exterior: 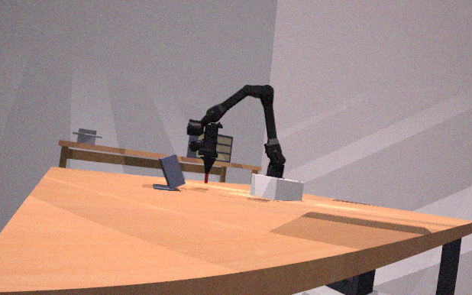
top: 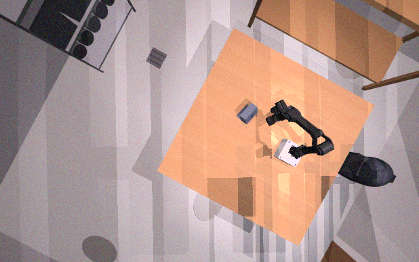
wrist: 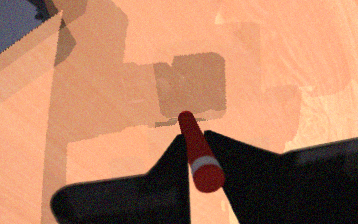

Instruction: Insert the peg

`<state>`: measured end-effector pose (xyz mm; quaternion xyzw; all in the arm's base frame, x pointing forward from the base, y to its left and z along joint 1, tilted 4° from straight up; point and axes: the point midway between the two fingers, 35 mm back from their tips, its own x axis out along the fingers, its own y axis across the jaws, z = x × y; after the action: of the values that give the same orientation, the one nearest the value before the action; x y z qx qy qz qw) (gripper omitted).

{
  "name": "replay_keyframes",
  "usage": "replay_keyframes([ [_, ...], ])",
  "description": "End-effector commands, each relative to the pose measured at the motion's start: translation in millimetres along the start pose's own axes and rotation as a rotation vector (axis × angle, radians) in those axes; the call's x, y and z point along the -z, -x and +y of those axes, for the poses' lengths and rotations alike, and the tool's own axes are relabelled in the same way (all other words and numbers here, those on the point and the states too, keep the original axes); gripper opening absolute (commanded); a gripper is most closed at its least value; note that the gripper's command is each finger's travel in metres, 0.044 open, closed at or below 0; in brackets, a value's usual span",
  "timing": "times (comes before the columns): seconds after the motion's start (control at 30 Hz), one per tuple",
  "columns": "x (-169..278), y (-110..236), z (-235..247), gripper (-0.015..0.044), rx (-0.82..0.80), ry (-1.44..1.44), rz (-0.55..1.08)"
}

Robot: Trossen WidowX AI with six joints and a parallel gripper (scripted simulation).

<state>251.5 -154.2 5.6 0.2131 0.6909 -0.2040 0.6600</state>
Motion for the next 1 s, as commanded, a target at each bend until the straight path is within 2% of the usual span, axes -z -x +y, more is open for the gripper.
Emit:
replay_keyframes([
  [0.0, -2, 23, 0, 0.0000, -0.002, 0.002, -0.009],
  [0.27, -2, 53, -1, 0.0000, -0.003, 0.003, -0.009],
  [0.97, -2, 50, 10, 0.0000, -0.003, -0.008, -0.095],
])
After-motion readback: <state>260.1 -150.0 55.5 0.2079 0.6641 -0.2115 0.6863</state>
